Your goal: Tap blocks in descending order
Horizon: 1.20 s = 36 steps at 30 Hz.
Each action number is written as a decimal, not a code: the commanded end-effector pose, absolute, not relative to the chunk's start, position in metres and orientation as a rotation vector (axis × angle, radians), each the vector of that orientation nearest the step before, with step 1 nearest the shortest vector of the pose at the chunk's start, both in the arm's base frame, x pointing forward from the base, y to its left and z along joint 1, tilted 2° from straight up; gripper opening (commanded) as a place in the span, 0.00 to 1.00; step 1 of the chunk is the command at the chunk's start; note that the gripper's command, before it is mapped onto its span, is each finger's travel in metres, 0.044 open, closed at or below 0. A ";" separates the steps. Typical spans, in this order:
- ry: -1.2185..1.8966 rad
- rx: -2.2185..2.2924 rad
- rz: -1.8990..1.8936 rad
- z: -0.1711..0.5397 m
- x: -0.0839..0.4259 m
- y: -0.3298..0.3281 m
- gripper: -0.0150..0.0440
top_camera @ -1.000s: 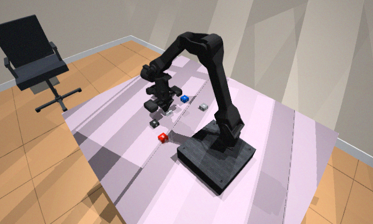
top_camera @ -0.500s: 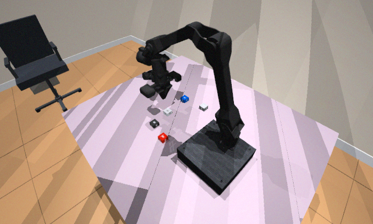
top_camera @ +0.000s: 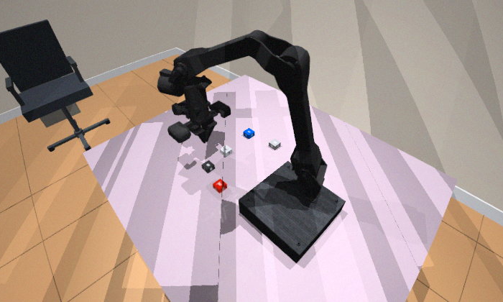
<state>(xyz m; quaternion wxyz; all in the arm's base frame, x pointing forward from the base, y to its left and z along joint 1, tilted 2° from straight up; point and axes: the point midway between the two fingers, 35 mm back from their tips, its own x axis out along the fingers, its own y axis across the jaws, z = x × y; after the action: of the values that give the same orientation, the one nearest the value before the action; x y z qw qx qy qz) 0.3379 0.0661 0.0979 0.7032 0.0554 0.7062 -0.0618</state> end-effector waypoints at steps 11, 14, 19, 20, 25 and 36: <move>1.572 0.140 -0.151 0.018 0.335 0.073 0.29; 1.572 0.140 -0.151 0.018 0.335 0.073 0.29; 1.572 0.140 -0.151 0.012 0.335 0.073 0.29; 1.572 0.140 -0.151 0.010 0.335 0.073 0.29; 1.572 0.140 -0.151 0.002 0.335 0.073 0.29; 1.572 0.140 -0.151 -0.013 0.335 0.073 0.29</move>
<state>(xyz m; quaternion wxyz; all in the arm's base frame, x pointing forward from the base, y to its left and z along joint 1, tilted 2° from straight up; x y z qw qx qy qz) 0.3374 0.0733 -0.0047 0.7066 0.0621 0.7018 -0.0664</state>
